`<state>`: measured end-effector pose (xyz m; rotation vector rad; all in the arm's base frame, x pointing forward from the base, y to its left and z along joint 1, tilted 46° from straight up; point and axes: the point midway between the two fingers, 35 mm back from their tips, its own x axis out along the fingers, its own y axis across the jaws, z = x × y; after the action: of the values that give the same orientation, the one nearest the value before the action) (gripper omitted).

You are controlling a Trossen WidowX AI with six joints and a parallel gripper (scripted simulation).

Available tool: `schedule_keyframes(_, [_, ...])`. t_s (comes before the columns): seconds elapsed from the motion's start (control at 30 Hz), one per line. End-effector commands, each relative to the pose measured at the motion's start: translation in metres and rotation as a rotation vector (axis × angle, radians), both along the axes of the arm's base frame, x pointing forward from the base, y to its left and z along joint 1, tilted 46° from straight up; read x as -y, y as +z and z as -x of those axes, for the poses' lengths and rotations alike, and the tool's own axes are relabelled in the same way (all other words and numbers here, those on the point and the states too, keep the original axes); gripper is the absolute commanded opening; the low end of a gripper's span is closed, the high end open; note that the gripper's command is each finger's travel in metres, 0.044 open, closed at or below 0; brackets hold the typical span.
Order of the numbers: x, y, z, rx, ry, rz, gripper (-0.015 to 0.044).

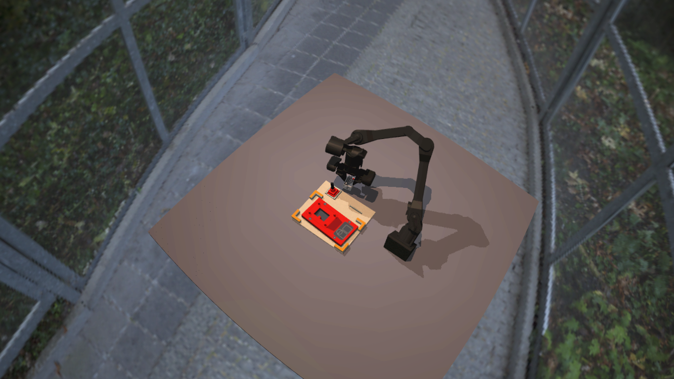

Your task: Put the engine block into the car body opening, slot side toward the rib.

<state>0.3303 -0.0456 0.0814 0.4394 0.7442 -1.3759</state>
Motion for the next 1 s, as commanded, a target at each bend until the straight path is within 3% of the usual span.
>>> schedule_keyframes(0.0, [-0.009,0.008,-0.002,0.006,-0.004,-0.008,0.0])
schedule_keyframes(0.97, [-0.069,0.069,0.006,0.003,-0.006,-0.004,0.0])
